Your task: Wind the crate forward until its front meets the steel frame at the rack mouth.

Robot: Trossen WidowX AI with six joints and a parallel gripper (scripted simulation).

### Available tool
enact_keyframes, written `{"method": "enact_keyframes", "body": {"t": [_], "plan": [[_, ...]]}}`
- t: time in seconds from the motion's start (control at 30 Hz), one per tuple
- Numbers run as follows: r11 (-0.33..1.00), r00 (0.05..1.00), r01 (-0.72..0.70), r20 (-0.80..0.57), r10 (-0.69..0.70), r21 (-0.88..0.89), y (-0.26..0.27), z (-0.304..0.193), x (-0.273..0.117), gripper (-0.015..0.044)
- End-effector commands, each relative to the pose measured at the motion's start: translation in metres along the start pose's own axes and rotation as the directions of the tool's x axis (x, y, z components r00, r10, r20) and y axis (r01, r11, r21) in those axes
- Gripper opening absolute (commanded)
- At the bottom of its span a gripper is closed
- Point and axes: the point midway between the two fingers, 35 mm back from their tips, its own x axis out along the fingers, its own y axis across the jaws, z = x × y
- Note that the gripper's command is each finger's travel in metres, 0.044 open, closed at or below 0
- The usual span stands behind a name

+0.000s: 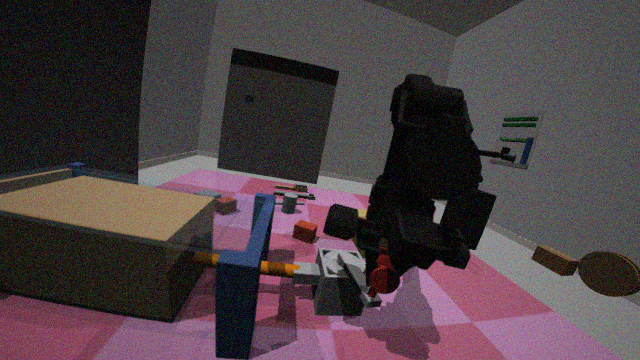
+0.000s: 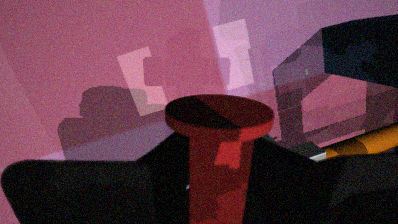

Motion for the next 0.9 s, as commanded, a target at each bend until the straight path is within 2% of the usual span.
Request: {"method": "enact_keyframes", "body": {"t": [0.0,0.87], "plan": [[1.0,0.999,-0.028,-0.036,0.028,-0.013,0.015,-0.011,0.004,0.0],[0.999,0.999,-0.03,-0.037,0.029,-0.013,0.037,-0.033,0.003,0.0]]}}
